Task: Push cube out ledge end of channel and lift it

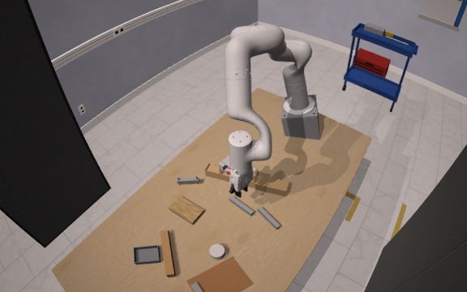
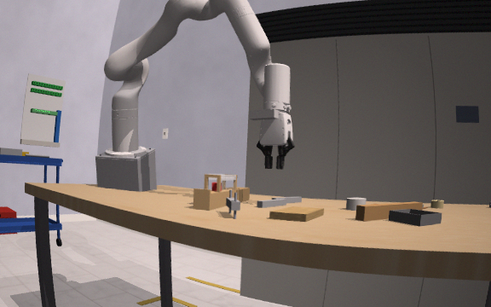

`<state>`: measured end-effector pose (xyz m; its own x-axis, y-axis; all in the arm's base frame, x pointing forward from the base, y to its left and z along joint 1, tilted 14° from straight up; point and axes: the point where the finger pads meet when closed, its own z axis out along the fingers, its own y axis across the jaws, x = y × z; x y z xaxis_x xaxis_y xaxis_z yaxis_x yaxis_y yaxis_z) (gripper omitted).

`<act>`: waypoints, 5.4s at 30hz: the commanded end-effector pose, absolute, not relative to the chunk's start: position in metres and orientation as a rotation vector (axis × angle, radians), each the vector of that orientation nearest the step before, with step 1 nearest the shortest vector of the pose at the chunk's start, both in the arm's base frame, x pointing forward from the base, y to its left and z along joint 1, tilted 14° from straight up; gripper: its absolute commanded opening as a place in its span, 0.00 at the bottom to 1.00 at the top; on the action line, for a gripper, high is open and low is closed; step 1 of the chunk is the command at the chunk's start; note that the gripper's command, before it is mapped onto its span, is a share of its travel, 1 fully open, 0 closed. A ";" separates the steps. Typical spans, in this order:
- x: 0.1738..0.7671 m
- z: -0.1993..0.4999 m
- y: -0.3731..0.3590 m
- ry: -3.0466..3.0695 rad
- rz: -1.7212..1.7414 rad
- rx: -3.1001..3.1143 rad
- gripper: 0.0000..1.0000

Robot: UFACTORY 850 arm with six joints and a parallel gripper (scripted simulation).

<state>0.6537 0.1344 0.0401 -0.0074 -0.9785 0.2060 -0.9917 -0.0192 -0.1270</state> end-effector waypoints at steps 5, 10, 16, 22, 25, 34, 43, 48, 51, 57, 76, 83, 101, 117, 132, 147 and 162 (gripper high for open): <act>0.655 0.041 0.135 -2.162 0.367 2.174 0.39; 0.655 0.041 0.135 -2.162 0.367 2.174 0.39; 0.655 0.041 0.135 -2.162 0.367 2.174 0.39; 0.655 0.038 0.134 -2.161 0.366 2.174 0.39; 0.657 0.026 0.132 -2.161 0.366 2.174 0.39; 0.664 -0.020 0.122 -2.161 0.366 2.174 0.39; 0.667 -0.046 0.116 -2.161 0.366 2.174 0.39; 0.668 -0.047 0.116 -2.161 0.366 2.174 0.39; 0.668 -0.051 0.115 -2.161 0.366 2.174 0.39; 0.670 -0.064 0.112 -2.161 0.366 2.174 0.39; 0.671 -0.070 0.111 -2.161 0.366 2.174 0.00; 0.671 -0.070 0.111 -2.161 0.366 2.174 0.00; 0.671 -0.070 0.111 -2.161 0.366 2.174 0.00; 0.668 -0.048 0.116 -2.161 0.366 2.174 0.00; 0.656 0.042 0.135 -2.161 0.366 2.174 0.00; 0.565 0.024 0.157 -1.785 0.371 2.443 0.00; 0.482 -0.028 0.162 -1.648 0.336 2.532 0.00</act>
<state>0.4794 0.1661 -0.0091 0.3941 -0.8921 0.2208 -0.9138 -0.4060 -0.0092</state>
